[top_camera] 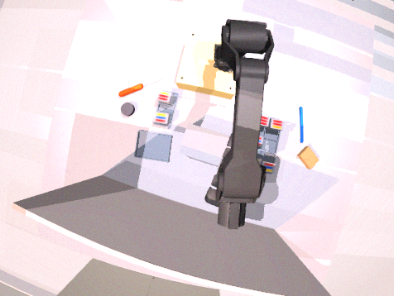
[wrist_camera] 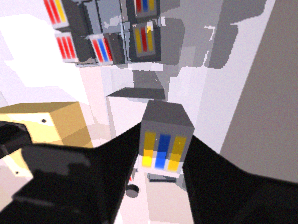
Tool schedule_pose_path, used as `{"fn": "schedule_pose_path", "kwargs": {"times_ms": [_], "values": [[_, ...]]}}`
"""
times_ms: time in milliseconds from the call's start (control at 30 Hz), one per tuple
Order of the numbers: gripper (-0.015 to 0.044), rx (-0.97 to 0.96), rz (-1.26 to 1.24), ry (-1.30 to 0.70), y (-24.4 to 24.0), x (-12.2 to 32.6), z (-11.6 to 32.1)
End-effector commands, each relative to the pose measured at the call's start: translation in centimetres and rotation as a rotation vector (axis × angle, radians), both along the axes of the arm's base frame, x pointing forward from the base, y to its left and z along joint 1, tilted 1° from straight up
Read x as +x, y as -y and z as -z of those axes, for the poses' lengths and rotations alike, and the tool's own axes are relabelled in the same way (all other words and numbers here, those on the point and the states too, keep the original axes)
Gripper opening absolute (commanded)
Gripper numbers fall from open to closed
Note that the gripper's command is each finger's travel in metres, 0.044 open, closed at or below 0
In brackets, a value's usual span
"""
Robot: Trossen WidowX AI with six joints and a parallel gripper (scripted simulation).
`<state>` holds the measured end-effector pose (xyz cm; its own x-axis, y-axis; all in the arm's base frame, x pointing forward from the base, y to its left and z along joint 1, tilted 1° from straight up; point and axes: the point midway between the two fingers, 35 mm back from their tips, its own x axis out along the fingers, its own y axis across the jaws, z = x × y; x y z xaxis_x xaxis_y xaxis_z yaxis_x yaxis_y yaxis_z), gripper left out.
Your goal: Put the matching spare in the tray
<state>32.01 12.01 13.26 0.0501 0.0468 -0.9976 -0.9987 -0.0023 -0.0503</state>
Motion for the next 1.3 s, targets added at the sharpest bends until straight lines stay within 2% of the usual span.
{"fn": "schedule_pose_path", "kwargs": {"times_ms": [0, 633, 1267], "values": [[0.0000, 0.008, -0.012, 0.015, 1.7, 1.2, -0.2], [0.0000, -0.031, -0.070, 0.030, 13.1, 4.5, -0.4], [0.0000, -0.064, -0.125, 0.009, 25.0, 3.7, -0.3]]}}
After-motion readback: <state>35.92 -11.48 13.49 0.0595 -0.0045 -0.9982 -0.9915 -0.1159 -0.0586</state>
